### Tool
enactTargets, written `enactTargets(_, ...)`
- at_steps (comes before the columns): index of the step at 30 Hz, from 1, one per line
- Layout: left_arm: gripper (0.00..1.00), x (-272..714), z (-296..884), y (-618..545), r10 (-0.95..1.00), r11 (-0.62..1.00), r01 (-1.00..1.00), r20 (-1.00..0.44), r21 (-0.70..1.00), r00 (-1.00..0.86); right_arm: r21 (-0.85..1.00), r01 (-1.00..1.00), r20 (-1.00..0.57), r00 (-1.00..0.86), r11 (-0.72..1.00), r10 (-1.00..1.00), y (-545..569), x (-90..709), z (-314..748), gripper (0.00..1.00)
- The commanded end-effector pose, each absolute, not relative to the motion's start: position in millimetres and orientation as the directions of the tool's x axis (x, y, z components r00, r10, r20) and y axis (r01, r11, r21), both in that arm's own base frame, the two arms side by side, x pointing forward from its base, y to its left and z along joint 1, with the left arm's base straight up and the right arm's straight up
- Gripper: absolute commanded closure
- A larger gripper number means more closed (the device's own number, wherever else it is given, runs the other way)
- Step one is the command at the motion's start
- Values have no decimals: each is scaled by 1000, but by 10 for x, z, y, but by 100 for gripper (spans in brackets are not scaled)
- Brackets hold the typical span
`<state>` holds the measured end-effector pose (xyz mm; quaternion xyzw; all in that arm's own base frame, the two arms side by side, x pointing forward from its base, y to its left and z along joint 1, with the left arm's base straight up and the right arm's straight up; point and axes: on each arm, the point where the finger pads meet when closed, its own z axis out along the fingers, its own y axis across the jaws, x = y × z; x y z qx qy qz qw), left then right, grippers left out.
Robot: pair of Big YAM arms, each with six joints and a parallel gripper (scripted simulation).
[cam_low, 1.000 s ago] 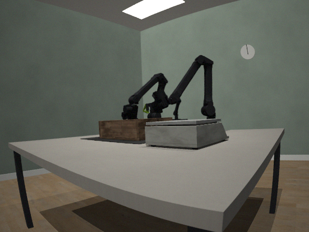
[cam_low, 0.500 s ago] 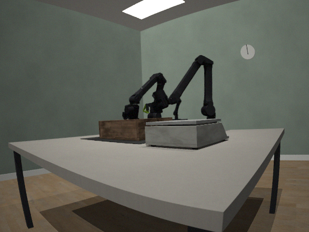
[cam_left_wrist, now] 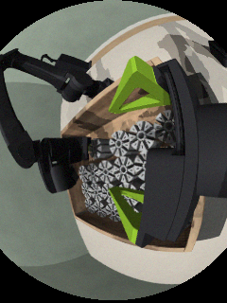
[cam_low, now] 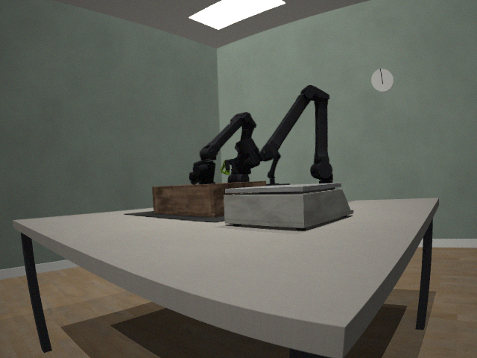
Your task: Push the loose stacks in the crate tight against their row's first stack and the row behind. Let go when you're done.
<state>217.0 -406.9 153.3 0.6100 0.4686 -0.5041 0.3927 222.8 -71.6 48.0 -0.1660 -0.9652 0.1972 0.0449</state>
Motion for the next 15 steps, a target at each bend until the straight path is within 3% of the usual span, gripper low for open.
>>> enactTargets(1, 0, 2195, 1629, -4120, 158, -256, 966, -986, 17, 59, -380, 315, -14, -942, 870, 336, -730, 2283, 531, 100)
enactTargets(15, 0, 2195, 1629, -4120, 158, -256, 966, -986, 17, 59, -381, 317, -14, -941, 869, 337, -512, 2468, 583, 100)
